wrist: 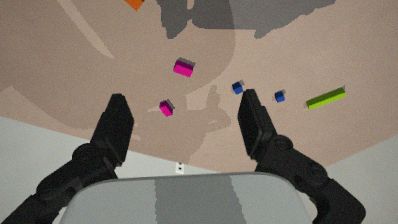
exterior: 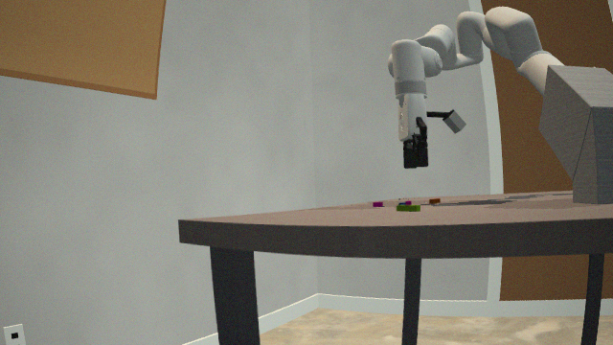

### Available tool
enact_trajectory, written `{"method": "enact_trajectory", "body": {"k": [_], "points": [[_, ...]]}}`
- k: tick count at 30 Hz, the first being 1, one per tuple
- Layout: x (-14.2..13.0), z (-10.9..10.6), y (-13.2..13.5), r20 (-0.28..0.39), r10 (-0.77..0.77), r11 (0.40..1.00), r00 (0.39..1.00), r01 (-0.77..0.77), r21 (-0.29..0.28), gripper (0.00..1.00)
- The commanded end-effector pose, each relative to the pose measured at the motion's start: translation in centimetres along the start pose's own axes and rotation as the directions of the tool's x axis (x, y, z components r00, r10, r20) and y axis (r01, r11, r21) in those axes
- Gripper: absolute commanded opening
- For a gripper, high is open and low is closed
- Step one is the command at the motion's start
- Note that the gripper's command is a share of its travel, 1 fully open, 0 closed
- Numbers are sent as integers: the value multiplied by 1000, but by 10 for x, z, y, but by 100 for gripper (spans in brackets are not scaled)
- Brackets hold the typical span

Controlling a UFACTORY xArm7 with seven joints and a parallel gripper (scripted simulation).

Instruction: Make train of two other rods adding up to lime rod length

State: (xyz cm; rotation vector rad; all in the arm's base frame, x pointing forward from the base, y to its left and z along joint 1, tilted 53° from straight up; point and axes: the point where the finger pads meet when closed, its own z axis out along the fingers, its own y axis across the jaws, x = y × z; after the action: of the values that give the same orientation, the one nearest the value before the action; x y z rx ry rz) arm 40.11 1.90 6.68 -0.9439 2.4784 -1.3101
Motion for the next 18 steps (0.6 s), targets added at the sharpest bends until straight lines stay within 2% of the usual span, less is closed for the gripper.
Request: {"method": "enact_trajectory", "body": {"k": [1, 3, 5, 7, 18], "points": [[11, 0, -13, 5, -166, 986, 986, 166, -17, 100], [17, 1, -19, 6, -240, 971, 971, 240, -17, 100], [17, 1, -19, 6, -240, 971, 971, 240, -17, 100], [27, 3, -27, 7, -350, 937, 937, 350, -16, 100], [58, 6, -48, 11, -648, 762, 762, 648, -14, 100]]}}
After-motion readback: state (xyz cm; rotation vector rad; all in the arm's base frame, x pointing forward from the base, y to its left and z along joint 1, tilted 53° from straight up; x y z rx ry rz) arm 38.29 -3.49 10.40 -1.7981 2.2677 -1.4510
